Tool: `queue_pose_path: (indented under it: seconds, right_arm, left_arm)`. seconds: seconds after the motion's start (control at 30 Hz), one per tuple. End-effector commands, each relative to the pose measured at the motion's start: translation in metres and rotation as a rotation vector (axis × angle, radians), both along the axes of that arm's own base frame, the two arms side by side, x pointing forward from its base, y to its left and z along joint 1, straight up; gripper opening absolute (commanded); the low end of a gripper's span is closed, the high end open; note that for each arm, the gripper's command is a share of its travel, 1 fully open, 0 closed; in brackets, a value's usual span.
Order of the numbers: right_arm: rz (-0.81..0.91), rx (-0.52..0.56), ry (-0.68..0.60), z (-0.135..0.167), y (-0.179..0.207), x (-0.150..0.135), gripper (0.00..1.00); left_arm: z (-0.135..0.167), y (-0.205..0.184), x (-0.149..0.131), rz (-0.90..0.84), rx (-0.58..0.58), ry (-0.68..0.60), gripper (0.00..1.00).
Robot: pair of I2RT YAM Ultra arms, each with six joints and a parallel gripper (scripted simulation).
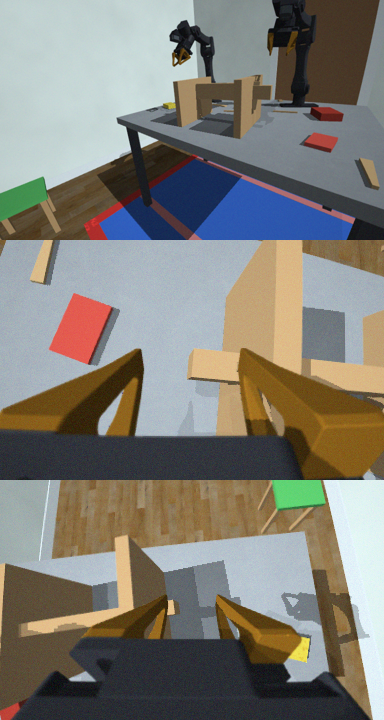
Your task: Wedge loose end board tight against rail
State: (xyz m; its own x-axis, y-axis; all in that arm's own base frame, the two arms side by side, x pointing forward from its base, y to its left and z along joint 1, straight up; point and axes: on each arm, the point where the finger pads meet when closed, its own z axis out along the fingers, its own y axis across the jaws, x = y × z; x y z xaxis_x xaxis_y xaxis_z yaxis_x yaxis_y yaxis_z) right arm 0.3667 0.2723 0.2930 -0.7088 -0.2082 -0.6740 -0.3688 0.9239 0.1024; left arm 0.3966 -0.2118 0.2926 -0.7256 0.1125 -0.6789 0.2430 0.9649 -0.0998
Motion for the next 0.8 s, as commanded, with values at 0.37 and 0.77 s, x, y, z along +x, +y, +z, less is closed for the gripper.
queue_pose_path:
  seconds: [0.37, 0.77]
  right_arm:
    - [0.097, -0.157, 0.172, -0.020, 0.061, -0.070, 0.53]
    - [0.148, -0.198, 0.191, -0.024, 0.083, -0.095, 0.53]
  left_arm:
    - [-0.024, -0.053, -0.048, -0.058, 0.132, 0.209, 0.54]
    - [-0.027, -0.073, -0.063, -0.094, 0.168, 0.237, 0.54]
